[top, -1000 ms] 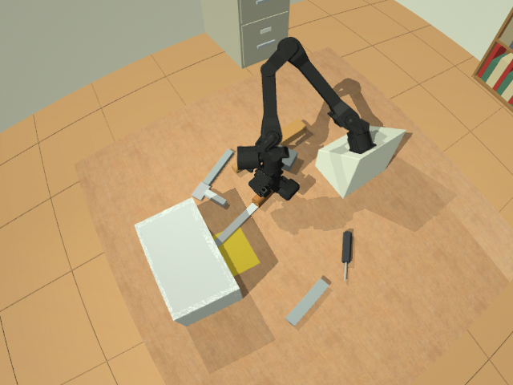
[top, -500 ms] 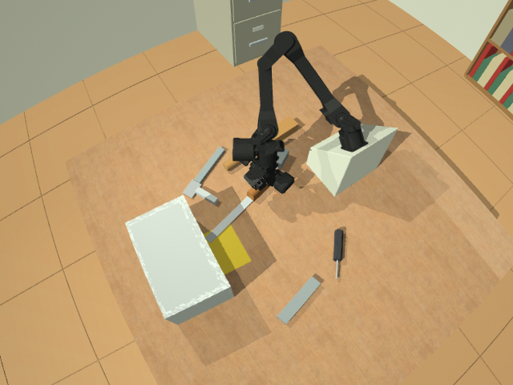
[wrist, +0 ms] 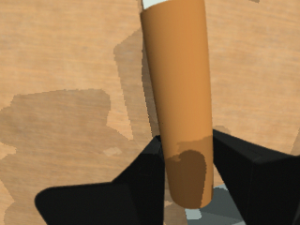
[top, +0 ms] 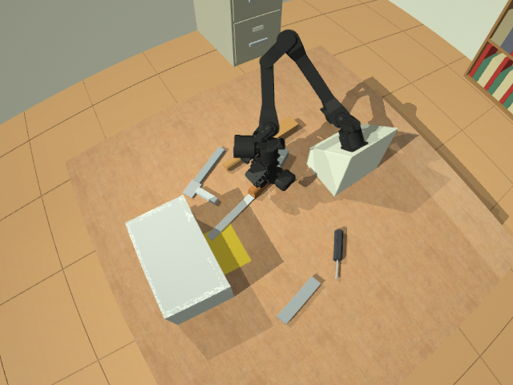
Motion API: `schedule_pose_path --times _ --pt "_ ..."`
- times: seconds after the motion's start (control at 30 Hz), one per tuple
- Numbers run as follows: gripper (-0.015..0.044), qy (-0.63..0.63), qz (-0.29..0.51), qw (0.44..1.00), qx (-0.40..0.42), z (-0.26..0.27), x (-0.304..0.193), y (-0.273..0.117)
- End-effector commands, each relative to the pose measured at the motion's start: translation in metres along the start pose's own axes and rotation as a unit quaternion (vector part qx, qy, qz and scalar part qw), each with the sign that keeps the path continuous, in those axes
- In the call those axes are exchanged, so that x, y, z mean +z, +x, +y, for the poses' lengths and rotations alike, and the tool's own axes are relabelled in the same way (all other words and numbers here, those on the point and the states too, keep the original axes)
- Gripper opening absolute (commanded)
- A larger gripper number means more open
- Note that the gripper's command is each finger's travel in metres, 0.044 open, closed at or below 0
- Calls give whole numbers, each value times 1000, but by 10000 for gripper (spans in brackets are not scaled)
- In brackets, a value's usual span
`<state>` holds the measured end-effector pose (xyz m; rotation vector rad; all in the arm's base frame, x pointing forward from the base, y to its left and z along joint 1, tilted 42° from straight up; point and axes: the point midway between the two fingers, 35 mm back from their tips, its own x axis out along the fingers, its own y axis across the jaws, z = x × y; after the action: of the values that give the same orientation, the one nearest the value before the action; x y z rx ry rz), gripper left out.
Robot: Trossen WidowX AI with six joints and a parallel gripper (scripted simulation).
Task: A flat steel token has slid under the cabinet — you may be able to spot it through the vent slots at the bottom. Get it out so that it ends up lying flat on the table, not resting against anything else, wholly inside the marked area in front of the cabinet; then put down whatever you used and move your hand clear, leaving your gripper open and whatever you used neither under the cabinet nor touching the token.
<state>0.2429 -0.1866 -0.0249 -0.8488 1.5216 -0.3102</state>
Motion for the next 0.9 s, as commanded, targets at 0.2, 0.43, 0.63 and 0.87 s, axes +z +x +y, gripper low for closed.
schedule_pose_path --times 0.2,0.43,0.63,0.87 --pt "26 -3 1 1000 1 -6 -5 -2" --pt "200 -3 2 1000 0 -5 -5 -1" --pt "226 -3 2 1000 0 -5 -4 -1" --pt "270 -2 1 1000 0 -5 -5 -1"
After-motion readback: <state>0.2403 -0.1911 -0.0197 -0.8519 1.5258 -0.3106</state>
